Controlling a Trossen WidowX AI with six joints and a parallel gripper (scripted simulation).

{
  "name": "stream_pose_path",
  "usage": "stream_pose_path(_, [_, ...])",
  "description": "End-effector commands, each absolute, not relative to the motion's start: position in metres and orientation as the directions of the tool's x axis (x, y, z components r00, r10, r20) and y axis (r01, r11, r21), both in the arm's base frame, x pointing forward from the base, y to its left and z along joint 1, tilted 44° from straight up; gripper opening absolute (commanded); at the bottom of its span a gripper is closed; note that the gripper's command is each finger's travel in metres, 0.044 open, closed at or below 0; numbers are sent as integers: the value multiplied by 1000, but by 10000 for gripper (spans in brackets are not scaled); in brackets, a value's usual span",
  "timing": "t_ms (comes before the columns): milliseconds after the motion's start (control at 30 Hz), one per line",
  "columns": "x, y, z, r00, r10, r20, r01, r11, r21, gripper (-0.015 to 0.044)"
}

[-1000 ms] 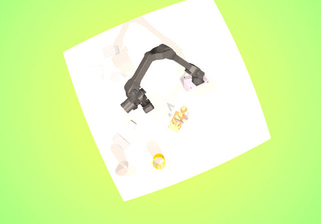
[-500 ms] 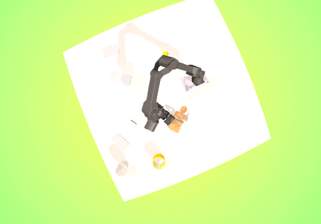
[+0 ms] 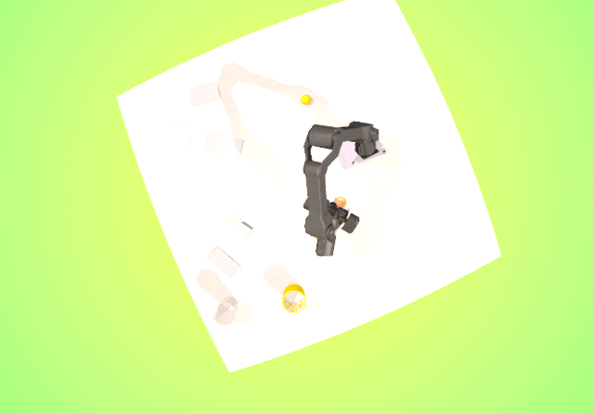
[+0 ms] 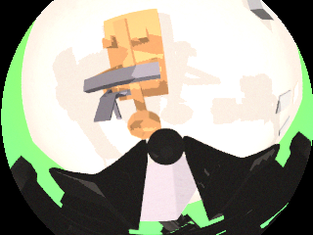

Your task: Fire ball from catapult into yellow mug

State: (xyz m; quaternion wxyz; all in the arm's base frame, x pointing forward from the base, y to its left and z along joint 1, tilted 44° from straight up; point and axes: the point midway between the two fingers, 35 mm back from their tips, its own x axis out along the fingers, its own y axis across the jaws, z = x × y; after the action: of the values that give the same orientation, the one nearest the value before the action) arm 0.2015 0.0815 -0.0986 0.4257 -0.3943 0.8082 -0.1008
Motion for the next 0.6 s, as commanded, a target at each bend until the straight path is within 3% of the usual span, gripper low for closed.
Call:
stream_pose_path(0, [169,79,-109,-355,-763,-541,-601,629,-493,0])
stream_pose_path(567, [158,68,-122,-358,-775,-521,-616,615,-492,0])
